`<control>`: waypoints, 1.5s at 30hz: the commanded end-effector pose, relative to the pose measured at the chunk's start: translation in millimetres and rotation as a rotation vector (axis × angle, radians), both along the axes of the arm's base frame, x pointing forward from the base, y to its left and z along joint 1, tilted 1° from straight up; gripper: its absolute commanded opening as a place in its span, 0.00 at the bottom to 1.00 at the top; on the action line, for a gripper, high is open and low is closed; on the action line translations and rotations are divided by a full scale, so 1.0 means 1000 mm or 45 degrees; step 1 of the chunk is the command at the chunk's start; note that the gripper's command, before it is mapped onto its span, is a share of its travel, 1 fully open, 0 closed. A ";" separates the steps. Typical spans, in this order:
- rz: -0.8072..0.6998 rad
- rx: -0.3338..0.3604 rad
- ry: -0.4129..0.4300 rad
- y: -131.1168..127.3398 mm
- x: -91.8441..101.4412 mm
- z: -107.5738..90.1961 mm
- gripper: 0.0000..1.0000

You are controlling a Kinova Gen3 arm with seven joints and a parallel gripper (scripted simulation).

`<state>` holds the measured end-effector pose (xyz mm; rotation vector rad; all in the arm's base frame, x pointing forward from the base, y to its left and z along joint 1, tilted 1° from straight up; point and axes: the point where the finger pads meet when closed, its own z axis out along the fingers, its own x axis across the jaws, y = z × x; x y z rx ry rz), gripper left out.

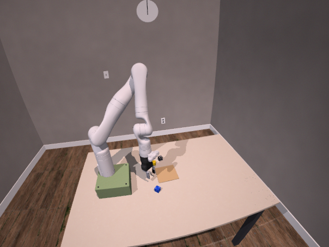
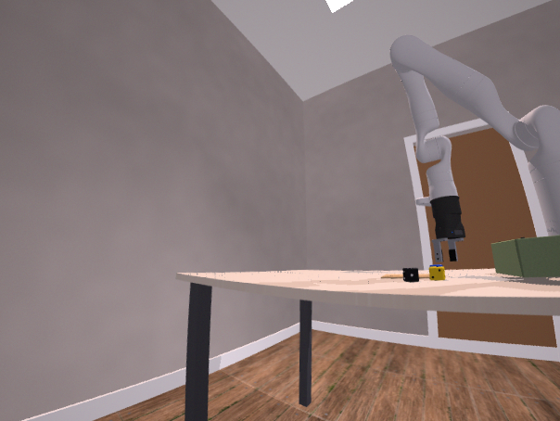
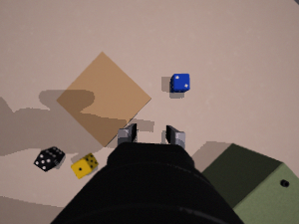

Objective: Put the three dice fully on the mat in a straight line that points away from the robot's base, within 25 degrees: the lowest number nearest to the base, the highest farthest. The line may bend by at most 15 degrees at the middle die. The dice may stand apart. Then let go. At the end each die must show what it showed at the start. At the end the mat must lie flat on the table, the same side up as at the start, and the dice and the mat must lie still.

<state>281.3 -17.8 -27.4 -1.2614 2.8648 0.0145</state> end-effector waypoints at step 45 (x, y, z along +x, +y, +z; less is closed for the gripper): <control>0.034 0.005 -0.007 0.137 -0.001 0.004 1.00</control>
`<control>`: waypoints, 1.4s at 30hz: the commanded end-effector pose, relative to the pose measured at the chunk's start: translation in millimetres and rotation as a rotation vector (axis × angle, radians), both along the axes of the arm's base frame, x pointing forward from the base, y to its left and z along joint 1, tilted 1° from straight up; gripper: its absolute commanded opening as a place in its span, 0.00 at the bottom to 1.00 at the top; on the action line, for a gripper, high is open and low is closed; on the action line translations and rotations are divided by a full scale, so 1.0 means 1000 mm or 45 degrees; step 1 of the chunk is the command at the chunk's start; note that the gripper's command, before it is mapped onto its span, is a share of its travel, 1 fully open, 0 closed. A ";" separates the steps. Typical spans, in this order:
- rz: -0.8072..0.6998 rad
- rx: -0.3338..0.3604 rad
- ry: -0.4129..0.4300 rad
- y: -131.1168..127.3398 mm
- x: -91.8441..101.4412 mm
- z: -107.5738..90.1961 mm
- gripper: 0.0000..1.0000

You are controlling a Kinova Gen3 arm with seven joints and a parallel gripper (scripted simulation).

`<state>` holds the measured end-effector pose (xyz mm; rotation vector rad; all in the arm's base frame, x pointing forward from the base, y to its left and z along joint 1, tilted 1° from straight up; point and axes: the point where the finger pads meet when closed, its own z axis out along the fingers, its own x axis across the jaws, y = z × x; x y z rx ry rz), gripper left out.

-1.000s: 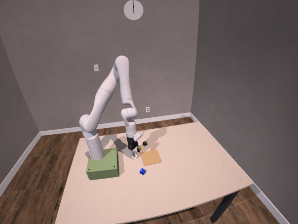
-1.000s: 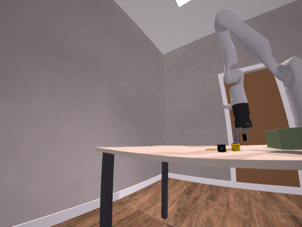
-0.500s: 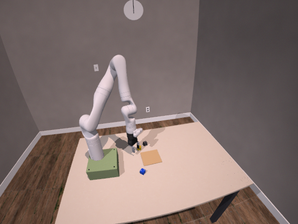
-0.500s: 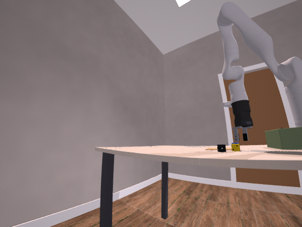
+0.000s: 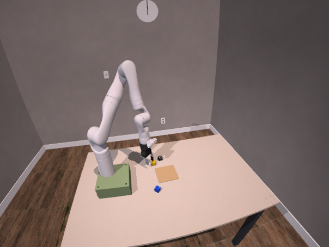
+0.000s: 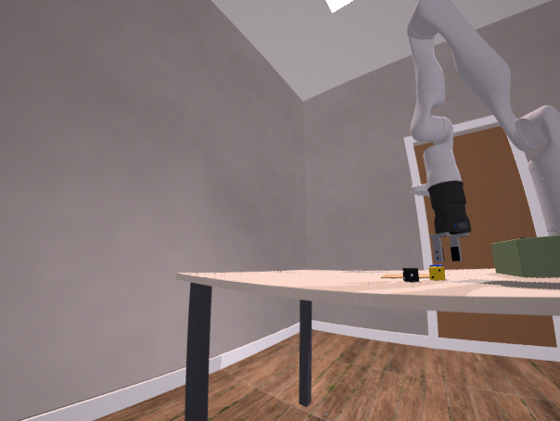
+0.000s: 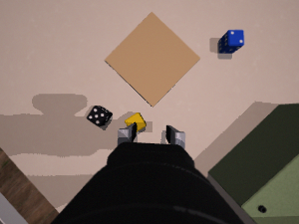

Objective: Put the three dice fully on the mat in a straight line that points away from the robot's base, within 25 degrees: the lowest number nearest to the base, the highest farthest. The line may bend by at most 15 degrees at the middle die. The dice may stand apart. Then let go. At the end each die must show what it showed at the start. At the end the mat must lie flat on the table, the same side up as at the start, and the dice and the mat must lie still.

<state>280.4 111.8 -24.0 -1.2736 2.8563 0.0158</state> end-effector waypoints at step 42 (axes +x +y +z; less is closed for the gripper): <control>0.023 0.002 -0.004 0.034 -0.001 0.001 1.00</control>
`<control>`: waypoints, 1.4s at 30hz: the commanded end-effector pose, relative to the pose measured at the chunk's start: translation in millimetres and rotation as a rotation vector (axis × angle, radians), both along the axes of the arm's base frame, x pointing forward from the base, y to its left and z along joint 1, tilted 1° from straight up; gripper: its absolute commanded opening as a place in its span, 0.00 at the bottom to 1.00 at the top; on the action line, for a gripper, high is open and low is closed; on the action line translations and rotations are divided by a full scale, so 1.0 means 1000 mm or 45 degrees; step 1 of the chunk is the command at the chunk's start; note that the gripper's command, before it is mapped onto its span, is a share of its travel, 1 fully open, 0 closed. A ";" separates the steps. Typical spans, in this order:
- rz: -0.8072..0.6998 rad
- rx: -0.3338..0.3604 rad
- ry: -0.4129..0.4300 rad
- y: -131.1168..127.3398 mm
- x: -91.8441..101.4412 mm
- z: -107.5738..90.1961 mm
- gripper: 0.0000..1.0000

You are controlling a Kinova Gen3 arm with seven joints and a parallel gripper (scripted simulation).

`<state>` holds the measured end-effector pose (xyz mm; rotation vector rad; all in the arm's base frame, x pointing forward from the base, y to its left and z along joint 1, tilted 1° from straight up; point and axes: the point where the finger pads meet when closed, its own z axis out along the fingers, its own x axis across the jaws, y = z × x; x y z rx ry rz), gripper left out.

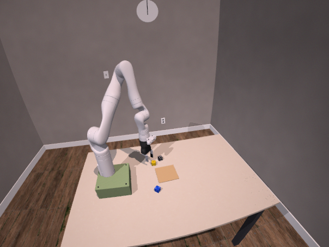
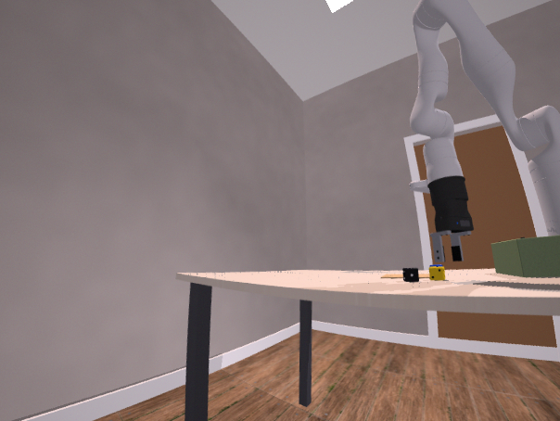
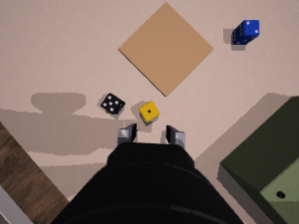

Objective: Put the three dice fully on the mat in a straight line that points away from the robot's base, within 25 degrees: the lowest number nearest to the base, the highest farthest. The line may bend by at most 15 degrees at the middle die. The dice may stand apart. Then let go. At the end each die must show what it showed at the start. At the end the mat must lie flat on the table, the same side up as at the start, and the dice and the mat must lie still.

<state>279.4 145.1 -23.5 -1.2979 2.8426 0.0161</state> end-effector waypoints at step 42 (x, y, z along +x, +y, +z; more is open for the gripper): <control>0.000 0.001 -0.001 0.007 0.008 0.001 1.00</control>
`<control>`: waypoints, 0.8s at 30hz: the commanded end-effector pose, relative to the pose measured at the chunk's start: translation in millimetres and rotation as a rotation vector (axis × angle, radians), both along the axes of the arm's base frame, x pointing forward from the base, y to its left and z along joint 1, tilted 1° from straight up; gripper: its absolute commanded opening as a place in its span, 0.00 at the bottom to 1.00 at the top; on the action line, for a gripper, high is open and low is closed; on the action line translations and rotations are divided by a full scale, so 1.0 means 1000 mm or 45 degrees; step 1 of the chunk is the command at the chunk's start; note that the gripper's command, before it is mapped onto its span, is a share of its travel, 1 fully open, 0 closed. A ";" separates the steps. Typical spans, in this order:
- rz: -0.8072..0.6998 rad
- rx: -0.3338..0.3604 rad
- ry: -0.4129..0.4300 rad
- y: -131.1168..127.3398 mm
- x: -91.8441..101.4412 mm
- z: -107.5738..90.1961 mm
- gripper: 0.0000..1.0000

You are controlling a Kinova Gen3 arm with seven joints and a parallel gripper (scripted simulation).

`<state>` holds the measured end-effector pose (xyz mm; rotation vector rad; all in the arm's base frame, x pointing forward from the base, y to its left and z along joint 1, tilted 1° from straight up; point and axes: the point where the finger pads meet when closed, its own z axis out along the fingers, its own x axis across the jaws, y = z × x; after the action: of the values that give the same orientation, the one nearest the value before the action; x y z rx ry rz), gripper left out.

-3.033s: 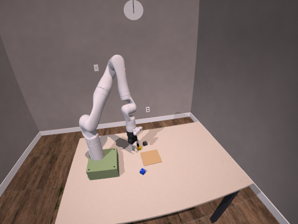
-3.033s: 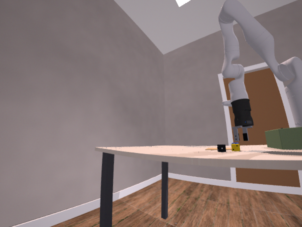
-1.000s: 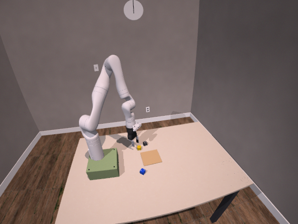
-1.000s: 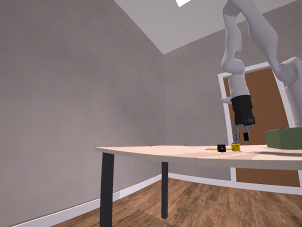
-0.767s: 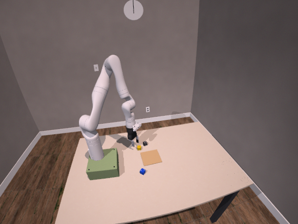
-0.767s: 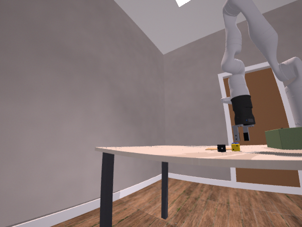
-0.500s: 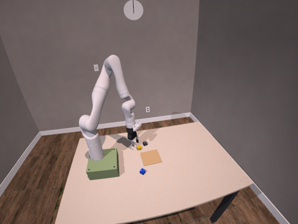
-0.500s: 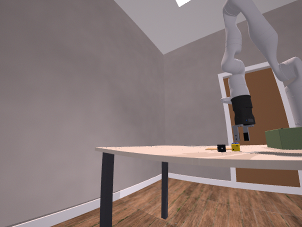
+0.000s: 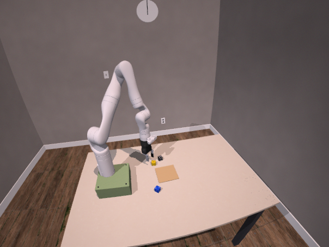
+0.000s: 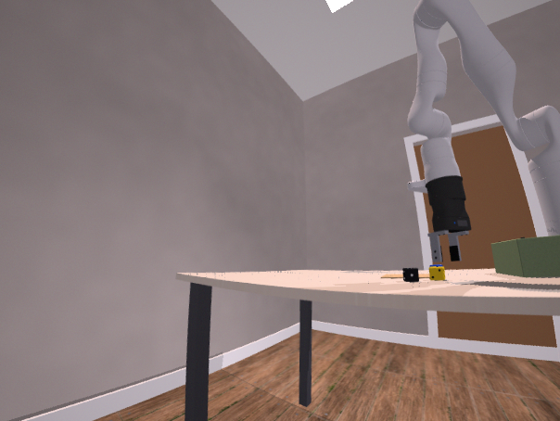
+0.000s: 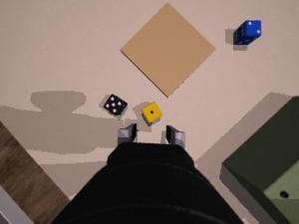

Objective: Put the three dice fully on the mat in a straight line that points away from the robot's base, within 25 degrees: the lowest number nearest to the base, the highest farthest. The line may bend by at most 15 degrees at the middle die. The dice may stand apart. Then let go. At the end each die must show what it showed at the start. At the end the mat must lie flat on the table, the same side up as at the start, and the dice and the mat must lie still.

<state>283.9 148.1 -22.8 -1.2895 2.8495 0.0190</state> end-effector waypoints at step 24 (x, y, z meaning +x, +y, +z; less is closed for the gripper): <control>0.008 0.000 -0.005 0.043 0.050 0.001 1.00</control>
<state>333.7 191.2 -21.4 -1.2952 2.8427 0.0181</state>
